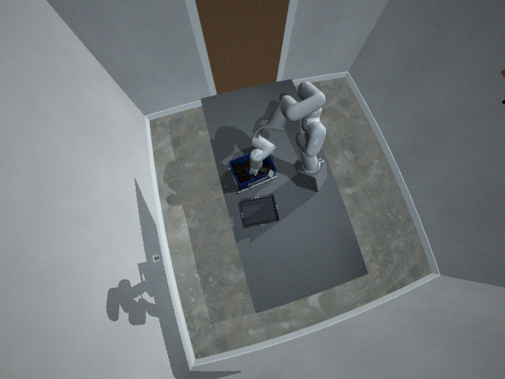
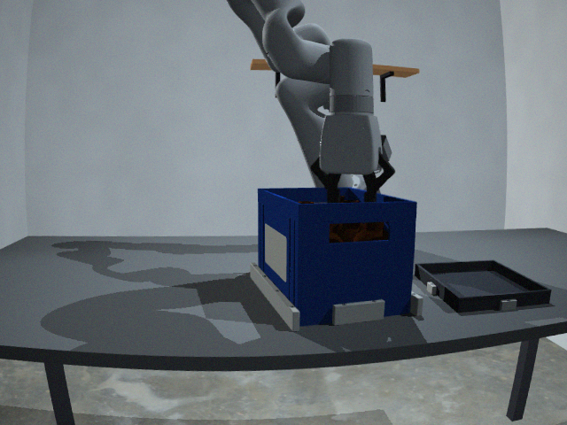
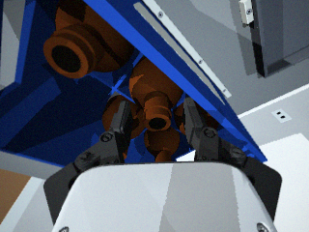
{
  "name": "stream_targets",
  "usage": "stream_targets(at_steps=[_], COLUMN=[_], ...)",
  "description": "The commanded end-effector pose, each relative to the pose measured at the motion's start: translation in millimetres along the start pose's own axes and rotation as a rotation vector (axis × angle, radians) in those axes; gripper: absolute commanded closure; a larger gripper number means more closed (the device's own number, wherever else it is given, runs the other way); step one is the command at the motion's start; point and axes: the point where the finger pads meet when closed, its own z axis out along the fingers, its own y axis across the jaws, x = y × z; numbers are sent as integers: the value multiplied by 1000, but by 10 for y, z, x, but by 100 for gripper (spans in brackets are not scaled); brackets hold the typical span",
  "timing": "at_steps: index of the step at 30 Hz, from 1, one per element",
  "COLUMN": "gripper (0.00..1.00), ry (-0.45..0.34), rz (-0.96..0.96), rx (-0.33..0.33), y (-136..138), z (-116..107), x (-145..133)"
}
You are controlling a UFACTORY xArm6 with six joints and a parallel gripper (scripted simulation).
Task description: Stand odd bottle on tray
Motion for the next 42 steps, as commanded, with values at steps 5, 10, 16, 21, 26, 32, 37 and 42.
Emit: stream_targets(at_steps=[5,10,16,21,26,32,37,42], gripper=[35,35,35,35,35,35,35,35], ry=[-2,-2,-2,-2,-2,-2,-2,-2], rz=[1,1,1,1,1,1,1,1], rx=[-2,-2,-2,-2,-2,-2,-2,-2], y=[7,7,7,7,7,6,6,6], z=[-9,-9,-19,-46,-138,-315,-453,-589], x=[-10,-10,-10,-10,-10,-10,-9,-9])
